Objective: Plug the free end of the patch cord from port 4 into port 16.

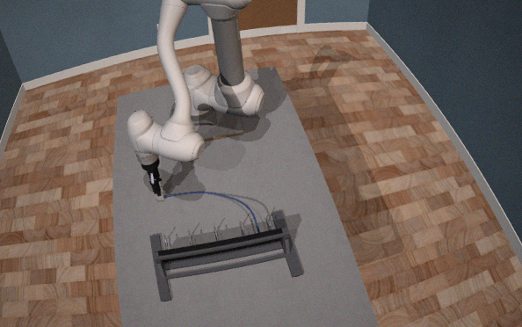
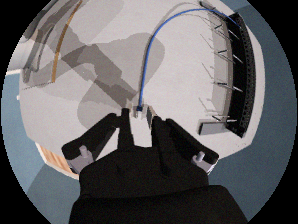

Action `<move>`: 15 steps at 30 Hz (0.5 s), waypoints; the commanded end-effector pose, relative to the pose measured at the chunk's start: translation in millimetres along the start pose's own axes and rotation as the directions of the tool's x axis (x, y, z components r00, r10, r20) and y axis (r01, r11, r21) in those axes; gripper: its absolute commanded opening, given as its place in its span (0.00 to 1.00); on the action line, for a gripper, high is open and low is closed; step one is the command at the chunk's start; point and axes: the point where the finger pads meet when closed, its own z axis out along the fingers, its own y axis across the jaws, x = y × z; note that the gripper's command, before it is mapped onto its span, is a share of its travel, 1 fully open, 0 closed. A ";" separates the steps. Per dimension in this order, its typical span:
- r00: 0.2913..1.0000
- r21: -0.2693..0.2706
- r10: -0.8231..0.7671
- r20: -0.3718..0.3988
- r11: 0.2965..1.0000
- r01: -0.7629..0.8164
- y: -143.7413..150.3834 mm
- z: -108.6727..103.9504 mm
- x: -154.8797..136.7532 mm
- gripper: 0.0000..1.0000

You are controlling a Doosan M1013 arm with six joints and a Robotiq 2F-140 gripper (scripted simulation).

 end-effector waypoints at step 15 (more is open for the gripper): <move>1.000 0.000 0.000 0.000 1.000 0.000 0.0 1.4 0.0 0.22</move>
